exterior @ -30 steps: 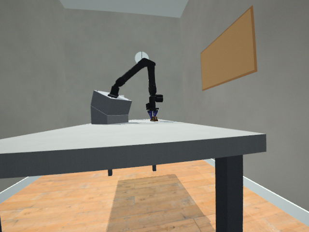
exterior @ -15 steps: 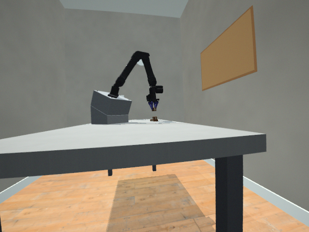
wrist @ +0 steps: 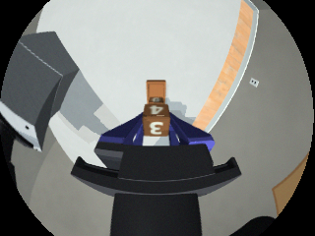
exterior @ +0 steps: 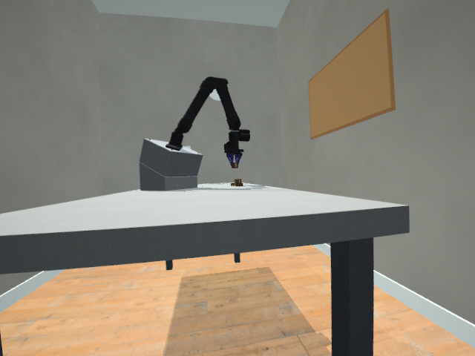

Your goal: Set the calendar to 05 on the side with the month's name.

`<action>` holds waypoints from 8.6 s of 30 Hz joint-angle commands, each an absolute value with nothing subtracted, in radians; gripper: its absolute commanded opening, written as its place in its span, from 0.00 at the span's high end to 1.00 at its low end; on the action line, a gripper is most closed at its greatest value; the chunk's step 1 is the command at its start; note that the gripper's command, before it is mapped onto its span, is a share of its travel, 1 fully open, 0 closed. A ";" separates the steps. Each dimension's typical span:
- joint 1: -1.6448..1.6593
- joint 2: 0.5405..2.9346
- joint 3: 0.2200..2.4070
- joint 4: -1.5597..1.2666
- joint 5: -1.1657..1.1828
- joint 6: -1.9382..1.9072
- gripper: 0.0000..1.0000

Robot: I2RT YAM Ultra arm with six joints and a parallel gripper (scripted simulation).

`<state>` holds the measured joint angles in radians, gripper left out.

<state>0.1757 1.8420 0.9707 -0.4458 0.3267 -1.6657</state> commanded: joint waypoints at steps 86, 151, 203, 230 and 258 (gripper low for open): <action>-0.246 2.109 1.166 -0.256 0.196 -0.516 0.73; -0.250 2.142 1.179 -0.236 0.194 -0.524 0.73; -0.250 2.142 1.179 -0.236 0.194 -0.524 0.73; -0.249 2.144 1.185 -0.240 0.194 -0.524 0.73; -0.249 2.140 1.172 -0.231 0.195 -0.525 0.73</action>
